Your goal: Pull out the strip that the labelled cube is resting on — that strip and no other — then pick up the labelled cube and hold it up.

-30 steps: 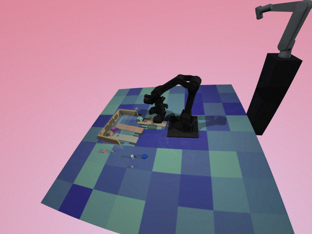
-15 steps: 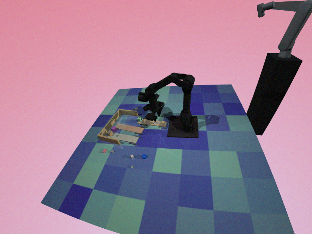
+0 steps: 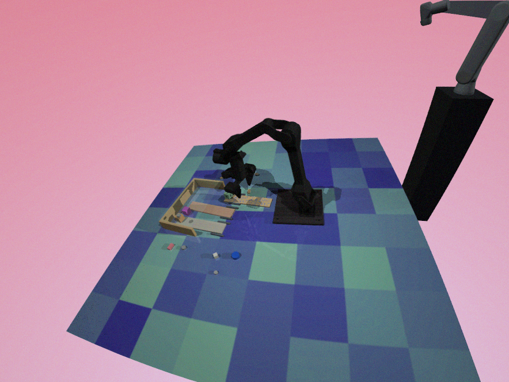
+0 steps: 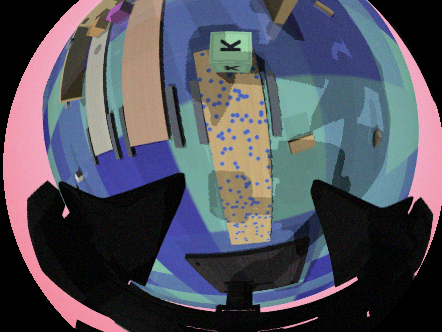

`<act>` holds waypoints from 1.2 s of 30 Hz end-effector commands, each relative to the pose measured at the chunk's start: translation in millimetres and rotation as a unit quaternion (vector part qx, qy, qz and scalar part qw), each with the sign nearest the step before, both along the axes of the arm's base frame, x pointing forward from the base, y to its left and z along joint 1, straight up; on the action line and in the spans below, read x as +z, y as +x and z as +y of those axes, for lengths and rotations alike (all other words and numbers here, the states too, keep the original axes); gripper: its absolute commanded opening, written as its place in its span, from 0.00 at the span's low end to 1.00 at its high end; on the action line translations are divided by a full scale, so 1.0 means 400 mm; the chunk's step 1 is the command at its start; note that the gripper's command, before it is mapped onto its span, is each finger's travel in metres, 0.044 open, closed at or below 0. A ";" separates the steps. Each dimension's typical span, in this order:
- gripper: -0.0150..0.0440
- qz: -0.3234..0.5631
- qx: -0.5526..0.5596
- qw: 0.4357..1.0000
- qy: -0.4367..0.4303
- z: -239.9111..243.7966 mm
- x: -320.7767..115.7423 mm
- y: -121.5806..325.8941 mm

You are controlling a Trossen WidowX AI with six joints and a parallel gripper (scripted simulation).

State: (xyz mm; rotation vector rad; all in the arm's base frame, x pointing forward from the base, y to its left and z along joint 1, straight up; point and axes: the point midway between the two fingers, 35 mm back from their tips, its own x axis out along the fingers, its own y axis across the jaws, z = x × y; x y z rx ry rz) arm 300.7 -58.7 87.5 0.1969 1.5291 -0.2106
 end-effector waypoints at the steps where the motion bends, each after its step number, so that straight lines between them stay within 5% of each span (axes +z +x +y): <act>1: 1.00 0.000 -0.002 1.000 0.002 -0.003 0.006 0.037; 22: 1.00 -0.004 -0.002 1.000 0.002 -0.022 0.039 0.239; 29: 0.69 -0.004 -0.002 1.000 0.002 -0.022 0.018 0.242; 36: 0.68 -0.004 -0.002 1.000 0.002 -0.023 -0.011 0.244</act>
